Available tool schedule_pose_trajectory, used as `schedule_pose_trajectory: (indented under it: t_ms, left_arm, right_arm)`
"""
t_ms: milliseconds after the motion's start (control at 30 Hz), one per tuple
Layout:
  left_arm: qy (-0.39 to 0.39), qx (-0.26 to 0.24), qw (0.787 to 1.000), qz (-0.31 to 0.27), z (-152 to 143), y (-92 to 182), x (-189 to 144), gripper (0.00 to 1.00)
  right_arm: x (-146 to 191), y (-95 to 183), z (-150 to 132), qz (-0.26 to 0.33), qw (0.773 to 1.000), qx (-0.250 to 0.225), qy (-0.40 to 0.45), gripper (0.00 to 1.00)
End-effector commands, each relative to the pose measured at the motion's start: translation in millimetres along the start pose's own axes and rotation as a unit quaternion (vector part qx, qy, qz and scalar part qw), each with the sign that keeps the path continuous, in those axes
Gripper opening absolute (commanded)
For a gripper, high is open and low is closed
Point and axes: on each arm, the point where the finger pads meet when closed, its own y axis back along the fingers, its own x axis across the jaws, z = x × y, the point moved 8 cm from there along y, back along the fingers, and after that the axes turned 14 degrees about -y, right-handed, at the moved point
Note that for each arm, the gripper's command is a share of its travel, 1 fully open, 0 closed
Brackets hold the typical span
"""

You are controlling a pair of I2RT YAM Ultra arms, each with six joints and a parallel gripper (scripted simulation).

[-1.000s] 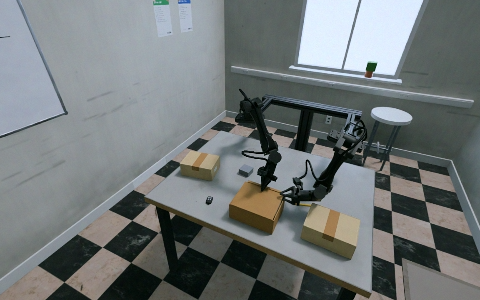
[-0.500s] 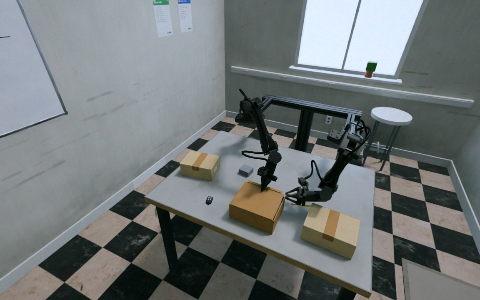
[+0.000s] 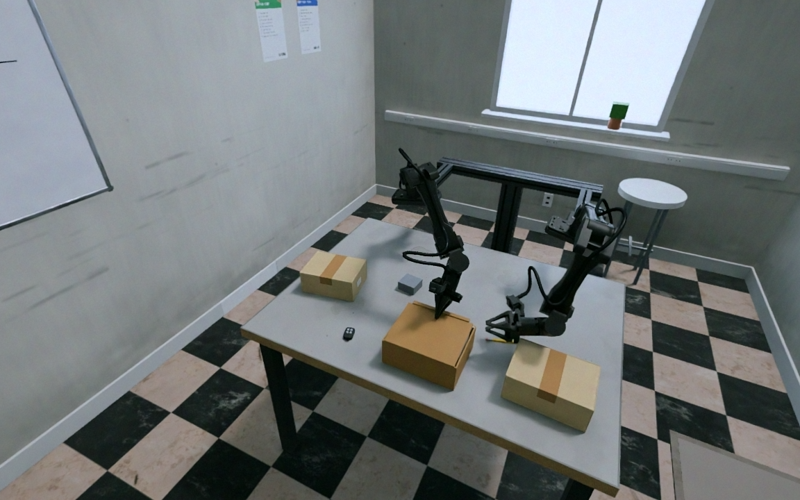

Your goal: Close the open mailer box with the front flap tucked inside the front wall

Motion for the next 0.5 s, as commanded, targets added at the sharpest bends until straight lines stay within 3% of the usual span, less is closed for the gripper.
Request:
schedule_pose_trajectory:
  t_ms: [0,467]
  left_arm:
    - [-0.011,-0.02,1.0,0.014,0.0,-2.0,21.6,0.38]
    - [-0.022,-0.017,0.999,0.018,-6.9,-4.9,27.0,0.38]
  right_arm:
    - [0.2,-6.5,-12.2,-0.01,1.0,0.01,0.011,0.01]
    - [0.2,-6.5,-12.2,-0.01,1.0,0.01,0.011,0.01]
